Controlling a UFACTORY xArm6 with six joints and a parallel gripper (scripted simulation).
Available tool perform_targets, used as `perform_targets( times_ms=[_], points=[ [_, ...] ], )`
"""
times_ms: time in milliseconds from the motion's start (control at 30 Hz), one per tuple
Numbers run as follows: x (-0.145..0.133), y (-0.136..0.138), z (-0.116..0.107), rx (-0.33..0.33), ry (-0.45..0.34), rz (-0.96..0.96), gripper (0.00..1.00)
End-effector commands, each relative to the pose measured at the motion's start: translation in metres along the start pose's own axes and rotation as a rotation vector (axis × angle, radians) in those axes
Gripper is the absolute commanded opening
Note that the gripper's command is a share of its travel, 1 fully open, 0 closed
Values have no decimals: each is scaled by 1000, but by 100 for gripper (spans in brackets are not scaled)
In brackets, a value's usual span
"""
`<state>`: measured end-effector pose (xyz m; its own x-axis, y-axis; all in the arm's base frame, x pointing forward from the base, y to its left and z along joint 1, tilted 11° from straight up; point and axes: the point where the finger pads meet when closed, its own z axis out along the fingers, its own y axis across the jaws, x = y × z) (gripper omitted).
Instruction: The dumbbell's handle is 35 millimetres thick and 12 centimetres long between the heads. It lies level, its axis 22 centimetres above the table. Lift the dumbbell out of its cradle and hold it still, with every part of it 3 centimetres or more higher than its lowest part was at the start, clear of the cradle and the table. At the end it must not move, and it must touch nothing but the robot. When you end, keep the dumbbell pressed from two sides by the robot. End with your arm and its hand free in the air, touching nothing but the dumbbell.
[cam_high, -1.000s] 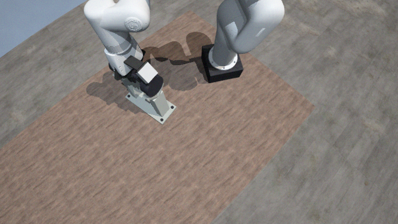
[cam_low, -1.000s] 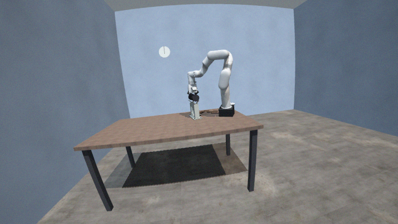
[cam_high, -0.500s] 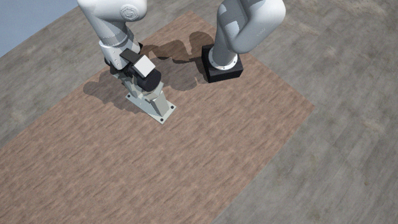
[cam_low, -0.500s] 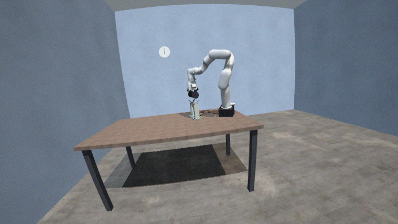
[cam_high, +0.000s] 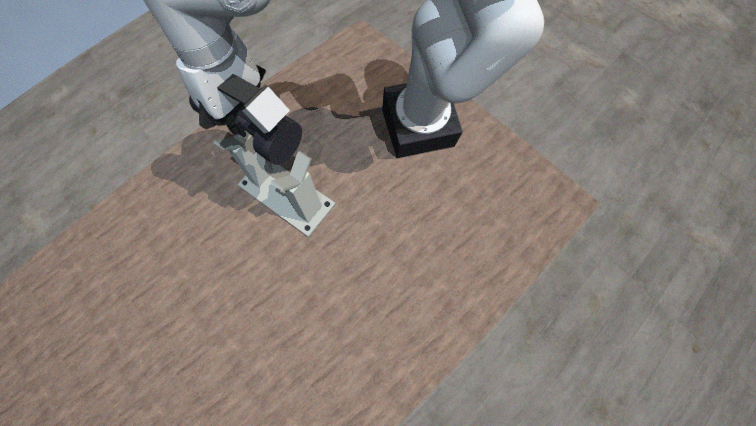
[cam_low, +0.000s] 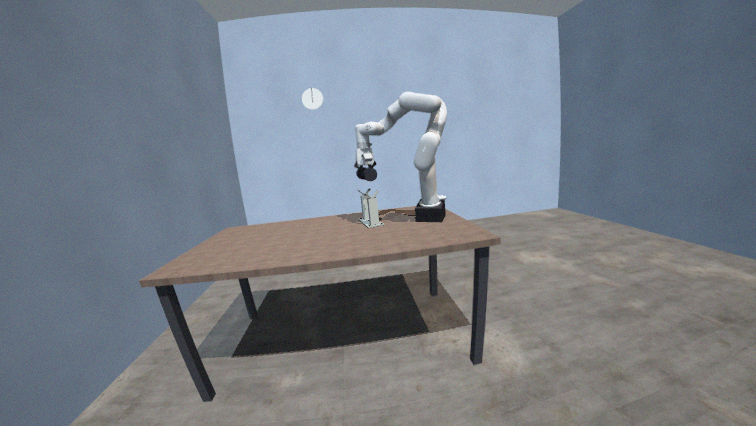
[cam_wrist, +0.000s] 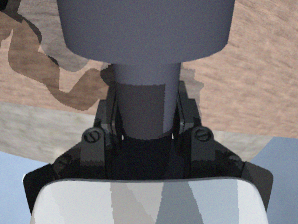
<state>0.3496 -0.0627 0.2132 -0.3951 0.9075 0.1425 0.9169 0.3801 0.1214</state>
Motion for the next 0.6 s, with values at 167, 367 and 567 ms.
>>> perform_targets(
  times_ms=[167,367,567],
  points=[
    [0,1,-16,-3,-2,-1,0],
    [0,1,-23,-3,-2,-1,0],
    [0,0,-26,-2,-2,0,0]
  ],
)
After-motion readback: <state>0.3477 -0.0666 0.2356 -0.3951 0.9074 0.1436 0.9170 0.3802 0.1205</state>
